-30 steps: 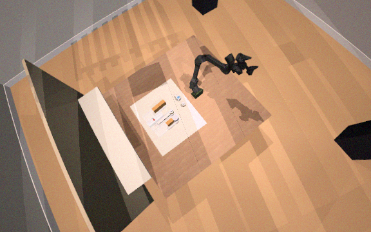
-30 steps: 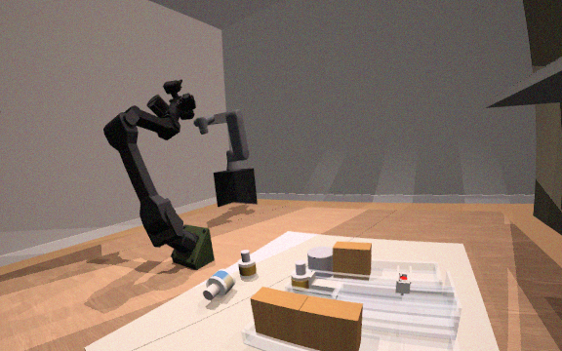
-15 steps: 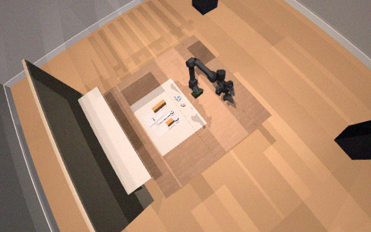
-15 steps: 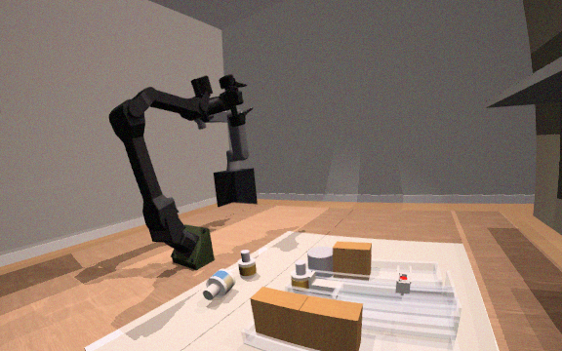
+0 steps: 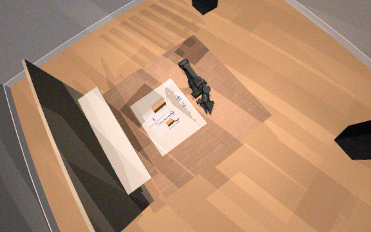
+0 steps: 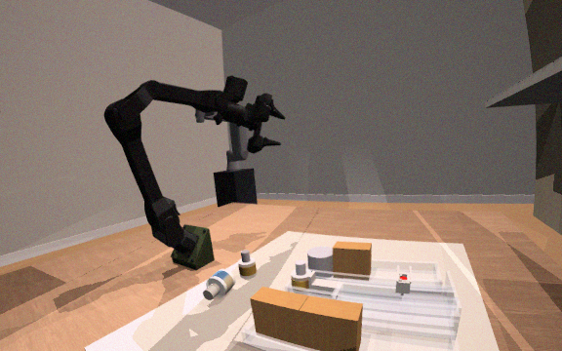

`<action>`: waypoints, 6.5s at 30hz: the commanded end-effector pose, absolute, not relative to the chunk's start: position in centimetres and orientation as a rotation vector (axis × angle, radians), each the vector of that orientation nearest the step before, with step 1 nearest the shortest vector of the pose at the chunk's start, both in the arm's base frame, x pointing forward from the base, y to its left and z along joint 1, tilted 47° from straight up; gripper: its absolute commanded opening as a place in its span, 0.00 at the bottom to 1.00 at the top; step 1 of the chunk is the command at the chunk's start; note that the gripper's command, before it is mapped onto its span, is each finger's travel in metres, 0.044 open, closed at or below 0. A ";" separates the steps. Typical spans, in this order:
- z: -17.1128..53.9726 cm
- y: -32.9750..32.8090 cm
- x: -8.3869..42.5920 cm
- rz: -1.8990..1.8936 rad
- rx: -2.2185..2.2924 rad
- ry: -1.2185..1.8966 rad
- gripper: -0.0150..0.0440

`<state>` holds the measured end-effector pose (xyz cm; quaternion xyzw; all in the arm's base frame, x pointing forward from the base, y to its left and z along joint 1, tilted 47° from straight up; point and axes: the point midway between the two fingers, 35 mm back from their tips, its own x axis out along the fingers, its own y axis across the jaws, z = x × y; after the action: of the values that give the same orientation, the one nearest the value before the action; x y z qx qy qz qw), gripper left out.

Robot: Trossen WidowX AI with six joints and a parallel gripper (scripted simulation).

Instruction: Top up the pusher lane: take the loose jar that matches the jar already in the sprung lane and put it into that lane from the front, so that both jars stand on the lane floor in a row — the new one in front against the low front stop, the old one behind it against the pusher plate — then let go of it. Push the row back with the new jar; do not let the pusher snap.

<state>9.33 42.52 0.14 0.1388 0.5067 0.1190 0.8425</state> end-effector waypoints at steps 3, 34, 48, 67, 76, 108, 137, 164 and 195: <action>-0.8 34.5 14.6 0.018 0.057 1.071 1.00; 3.0 6.9 18.6 -0.597 -0.659 1.399 1.00; 1.2 4.9 19.0 -0.597 -0.659 1.398 1.00; -0.4 3.3 19.1 -0.599 -0.660 1.398 0.87; -0.4 3.3 19.1 -0.599 -0.660 1.398 0.53; 6.2 10.9 18.9 -0.588 -0.662 1.404 0.25; 3.3 5.4 28.8 -0.541 -0.727 1.425 0.25; 3.0 5.1 29.6 -0.542 -0.727 1.425 0.25; 3.0 5.3 30.9 -0.542 -0.726 1.424 0.25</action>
<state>30.08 5.06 2.73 -0.3233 0.6380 -0.2400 0.6563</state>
